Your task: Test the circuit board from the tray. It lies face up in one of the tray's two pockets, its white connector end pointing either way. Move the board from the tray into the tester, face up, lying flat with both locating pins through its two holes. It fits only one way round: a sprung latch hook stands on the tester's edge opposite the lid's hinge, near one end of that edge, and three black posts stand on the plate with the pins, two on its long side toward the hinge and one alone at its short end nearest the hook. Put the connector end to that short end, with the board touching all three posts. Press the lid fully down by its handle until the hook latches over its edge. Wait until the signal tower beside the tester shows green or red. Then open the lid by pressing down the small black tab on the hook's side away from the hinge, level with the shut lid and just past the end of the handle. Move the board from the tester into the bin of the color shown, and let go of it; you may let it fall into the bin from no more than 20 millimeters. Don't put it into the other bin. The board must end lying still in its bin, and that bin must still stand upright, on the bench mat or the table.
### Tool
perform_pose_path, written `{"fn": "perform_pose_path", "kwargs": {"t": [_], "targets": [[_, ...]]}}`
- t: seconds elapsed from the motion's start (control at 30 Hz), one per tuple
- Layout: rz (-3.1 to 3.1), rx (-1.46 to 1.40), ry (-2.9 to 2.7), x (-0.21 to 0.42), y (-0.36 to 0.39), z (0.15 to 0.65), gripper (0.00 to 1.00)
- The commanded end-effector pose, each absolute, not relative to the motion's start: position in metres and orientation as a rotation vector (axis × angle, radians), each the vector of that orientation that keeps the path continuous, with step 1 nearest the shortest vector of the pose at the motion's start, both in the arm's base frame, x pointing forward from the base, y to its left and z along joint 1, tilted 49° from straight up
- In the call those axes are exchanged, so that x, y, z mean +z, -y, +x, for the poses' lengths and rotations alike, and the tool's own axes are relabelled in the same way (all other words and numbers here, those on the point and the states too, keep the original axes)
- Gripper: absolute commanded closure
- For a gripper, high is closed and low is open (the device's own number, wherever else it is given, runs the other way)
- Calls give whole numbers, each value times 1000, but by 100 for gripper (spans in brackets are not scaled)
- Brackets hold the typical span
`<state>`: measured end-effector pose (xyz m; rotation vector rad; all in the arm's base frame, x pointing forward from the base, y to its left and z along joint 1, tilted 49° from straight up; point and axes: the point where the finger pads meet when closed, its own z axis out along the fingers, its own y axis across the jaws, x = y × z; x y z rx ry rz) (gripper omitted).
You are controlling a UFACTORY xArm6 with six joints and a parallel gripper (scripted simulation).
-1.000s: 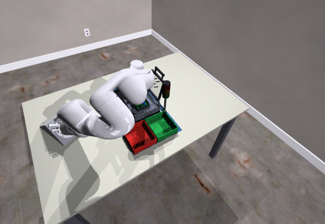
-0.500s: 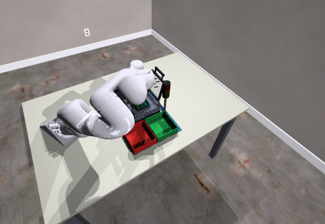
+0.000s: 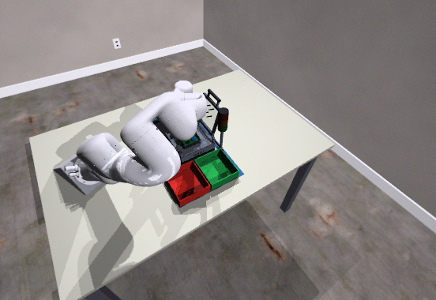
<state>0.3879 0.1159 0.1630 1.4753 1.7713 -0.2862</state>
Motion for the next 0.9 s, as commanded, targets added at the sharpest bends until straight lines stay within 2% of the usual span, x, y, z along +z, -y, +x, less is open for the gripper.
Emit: {"fn": "perform_pose_path", "kwargs": {"t": [0.0,0.87], "targets": [[1475,-282,-1772,163,-116,389,21],[1475,-282,-1772,161,-114,390,21]]}}
